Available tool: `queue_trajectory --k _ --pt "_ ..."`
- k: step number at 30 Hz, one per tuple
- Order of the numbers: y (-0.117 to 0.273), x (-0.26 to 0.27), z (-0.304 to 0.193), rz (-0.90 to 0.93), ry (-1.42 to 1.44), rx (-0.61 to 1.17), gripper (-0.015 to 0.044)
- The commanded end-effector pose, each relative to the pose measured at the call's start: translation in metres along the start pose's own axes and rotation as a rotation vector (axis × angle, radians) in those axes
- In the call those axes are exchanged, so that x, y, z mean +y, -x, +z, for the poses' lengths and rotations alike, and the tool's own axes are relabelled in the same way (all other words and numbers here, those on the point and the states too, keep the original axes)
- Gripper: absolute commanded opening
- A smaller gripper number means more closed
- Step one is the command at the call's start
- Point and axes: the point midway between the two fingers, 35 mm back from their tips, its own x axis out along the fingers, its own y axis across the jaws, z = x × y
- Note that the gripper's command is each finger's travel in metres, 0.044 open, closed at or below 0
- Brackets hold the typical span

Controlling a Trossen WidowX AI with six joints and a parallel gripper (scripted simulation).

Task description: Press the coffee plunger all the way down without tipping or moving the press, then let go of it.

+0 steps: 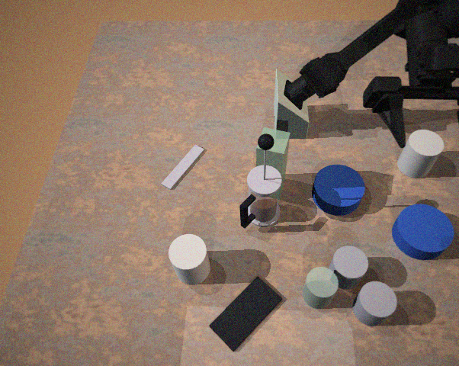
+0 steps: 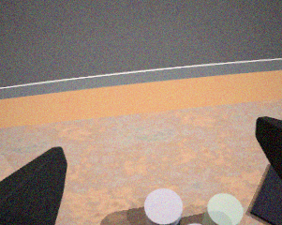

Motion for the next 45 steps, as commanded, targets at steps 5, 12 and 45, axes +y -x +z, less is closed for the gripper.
queue_trajectory --k 5,12,45 --pt "0.036 -0.127 -0.037 -0.177 -0.025 0.136 0.044" --pt "0.099 -0.211 -0.085 -0.223 -0.11 0.189 0.044" --pt "0.069 -0.229 -0.156 -0.232 -0.135 0.185 0.044"
